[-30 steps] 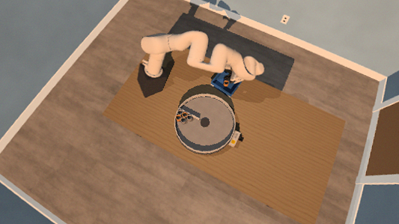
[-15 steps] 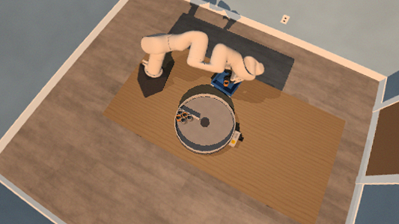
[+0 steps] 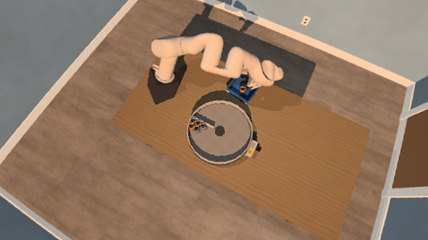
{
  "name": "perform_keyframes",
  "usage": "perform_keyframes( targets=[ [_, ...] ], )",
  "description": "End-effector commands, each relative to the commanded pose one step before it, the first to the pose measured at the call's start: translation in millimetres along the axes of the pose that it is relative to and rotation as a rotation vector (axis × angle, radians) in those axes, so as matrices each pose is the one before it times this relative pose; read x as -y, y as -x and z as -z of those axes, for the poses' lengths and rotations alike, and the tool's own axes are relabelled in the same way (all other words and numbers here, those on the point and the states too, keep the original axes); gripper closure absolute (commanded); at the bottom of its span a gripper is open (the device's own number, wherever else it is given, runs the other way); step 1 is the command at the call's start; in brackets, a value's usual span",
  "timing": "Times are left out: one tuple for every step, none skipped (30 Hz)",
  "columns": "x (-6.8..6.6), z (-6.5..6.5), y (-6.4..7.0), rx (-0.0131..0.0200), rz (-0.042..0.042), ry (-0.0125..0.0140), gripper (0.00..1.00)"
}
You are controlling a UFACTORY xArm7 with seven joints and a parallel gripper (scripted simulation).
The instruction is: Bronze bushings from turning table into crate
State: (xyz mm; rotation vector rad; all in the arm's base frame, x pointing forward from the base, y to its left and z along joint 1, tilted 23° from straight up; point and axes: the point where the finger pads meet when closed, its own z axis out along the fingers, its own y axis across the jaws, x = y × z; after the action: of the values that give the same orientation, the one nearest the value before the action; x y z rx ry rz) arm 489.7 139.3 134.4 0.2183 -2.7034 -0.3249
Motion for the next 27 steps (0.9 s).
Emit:
perform_keyframes(
  targets=[
    [-0.20, 1.82, 0.28, 0.00376, -0.00004, 0.00000, 0.89],
    [0.27, -0.10, -0.11, -0.00001, 0.00000, 0.00000, 0.90],
    [1.72, -0.66, -0.73, -0.00005, -0.00001, -0.00001, 0.90],
    [4.19, -1.65, -1.83, -0.00016, -0.00002, -0.00001, 0.90],
    [7.23, -2.99, -3.32, -0.00039, -0.00004, 0.00005, 0.90],
    [10.42, -4.62, -5.18, -0.00084, -0.00008, 0.00024, 0.90],
    [13.51, -6.44, -7.30, -0.00142, -0.00013, 0.00057, 0.90],
    [4.22, -1.59, -1.84, 0.00018, 0.00002, -0.00009, 0.90],
    [5.21, -2.03, -2.37, 0.00017, 0.00004, -0.00007, 0.90],
    [6.71, -2.72, -3.20, 0.00012, 0.00007, -0.00002, 0.90],
    [7.48, -3.13, -3.70, 0.00005, 0.00008, 0.00003, 0.90],
    [7.48, -3.26, -3.88, -0.00005, 0.00010, 0.00012, 0.90],
    [7.09, -3.26, -3.91, -0.00018, 0.00013, 0.00024, 0.90],
    [7.09, -2.88, -3.40, 0.00013, 0.00002, -0.00003, 0.90],
    [6.98, -2.76, -3.25, 0.00020, 0.00002, -0.00007, 0.90],
    [0.00, 0.00, 0.00, 0.00000, 0.00000, 0.00000, 0.90],
    [0.00, 0.00, 0.00, 0.00000, 0.00000, 0.00000, 0.90],
    [20.28, -8.34, -9.91, 0.00032, 0.00014, 0.00004, 0.90],
    [5.72, -2.30, -2.71, 0.00011, -0.00001, -0.00006, 0.90],
    [5.28, -2.20, -2.62, 0.00006, 0.00003, 0.00002, 0.90],
    [5.77, -2.48, -2.99, 0.00001, 0.00009, 0.00011, 0.90],
    [6.60, -2.85, -3.44, 0.00000, 0.00010, 0.00014, 0.90],
    [7.34, -2.90, -3.40, 0.00016, -0.00007, -0.00015, 0.90],
    [7.33, -3.02, -3.59, 0.00008, 0.00002, -0.00001, 0.90],
    [7.08, -3.04, -3.68, 0.00001, 0.00011, 0.00013, 0.90],
    [6.81, -3.05, -3.74, -0.00006, 0.00019, 0.00027, 0.90],
    [7.03, -2.81, -3.30, 0.00012, -0.00007, -0.00013, 0.90]
  ],
)
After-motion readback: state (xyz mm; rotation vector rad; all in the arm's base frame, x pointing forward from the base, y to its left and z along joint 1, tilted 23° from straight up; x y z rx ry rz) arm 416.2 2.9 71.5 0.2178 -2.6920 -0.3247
